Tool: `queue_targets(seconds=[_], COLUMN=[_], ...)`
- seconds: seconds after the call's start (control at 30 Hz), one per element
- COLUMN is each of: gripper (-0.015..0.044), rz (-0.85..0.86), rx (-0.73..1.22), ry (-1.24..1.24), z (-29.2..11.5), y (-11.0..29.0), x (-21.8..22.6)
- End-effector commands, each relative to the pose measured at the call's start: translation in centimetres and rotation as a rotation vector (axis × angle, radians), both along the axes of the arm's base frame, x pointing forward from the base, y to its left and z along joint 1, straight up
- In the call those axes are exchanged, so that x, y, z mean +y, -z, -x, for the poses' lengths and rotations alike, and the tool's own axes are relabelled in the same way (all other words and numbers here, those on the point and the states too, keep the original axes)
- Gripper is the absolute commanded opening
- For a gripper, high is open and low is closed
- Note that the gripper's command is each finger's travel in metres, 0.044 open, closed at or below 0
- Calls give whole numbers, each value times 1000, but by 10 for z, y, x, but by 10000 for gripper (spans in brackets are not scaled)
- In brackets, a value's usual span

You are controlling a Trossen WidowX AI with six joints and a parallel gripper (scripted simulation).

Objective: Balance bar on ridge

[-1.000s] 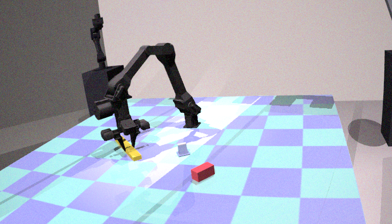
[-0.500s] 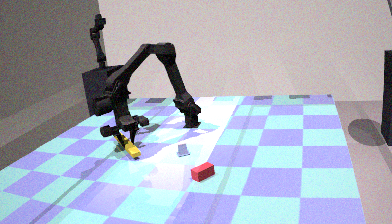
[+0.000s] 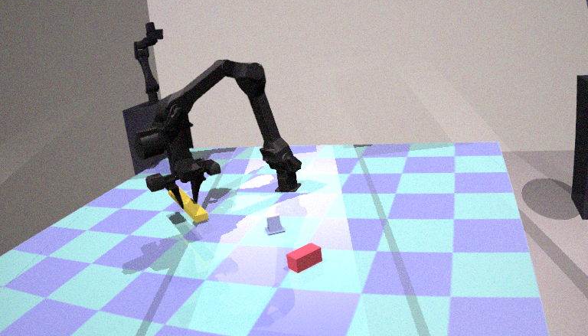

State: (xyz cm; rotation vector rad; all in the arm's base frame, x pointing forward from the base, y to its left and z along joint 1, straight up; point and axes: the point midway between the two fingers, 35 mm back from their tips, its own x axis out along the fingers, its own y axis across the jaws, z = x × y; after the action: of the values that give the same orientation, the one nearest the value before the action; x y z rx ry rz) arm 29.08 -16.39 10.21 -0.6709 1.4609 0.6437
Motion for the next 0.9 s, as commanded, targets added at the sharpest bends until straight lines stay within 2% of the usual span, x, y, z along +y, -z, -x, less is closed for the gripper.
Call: queue_targets(seconds=[0.0,0.4,0.87], gripper=[0,0,0], rz=[1,0,-5], rx=[-8,-9,-11], ry=[3,6,59], z=[0,1,-17], y=[-14,-36,-36], x=[0,4,56])
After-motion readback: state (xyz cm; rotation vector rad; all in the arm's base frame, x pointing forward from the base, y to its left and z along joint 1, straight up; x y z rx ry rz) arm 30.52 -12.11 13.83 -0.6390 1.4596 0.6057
